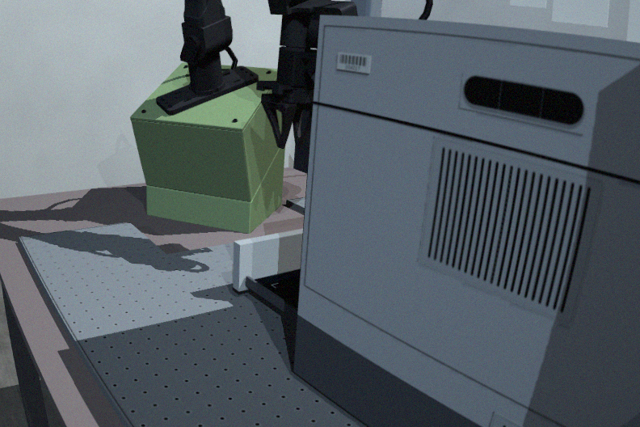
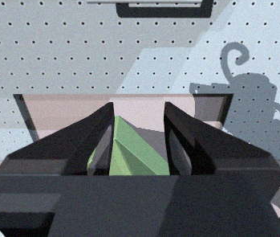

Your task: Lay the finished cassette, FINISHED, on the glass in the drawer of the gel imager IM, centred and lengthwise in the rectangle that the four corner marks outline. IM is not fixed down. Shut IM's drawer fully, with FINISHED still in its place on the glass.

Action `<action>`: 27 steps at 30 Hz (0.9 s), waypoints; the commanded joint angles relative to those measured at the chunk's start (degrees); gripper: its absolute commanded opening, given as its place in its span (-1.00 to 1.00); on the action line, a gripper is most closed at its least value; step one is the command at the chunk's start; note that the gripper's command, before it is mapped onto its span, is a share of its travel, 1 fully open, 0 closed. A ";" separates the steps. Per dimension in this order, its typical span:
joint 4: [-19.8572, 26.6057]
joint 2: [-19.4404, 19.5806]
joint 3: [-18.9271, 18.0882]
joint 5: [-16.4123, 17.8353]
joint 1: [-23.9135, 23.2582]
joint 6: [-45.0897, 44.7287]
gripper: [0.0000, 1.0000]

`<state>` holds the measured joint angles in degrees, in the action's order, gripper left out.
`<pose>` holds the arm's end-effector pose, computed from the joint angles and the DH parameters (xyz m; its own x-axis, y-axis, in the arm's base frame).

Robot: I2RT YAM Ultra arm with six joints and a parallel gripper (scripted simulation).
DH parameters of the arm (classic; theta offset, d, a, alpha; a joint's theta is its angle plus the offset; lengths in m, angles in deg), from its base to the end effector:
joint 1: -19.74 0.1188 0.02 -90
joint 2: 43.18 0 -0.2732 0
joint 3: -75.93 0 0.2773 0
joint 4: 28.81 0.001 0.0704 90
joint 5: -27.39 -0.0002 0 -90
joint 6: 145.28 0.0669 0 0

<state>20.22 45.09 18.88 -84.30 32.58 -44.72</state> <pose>0.2696 0.0371 0.1175 -0.9713 -0.0467 -0.2332 0.0331 0.9444 -0.3270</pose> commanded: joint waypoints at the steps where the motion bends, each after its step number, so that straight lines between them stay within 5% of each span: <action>1: 0.80 0.25 -2.08 0.17 0.42 0.37 -0.30; 13: 0.80 0.25 -2.08 0.17 0.42 0.37 -0.30; 15: -3.14 2.14 0.98 -0.98 -0.92 -4.60 -0.30; 27: -17.11 11.32 3.00 -3.02 -4.09 -26.61 -0.30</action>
<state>9.18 54.42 20.47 -86.11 29.04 -62.90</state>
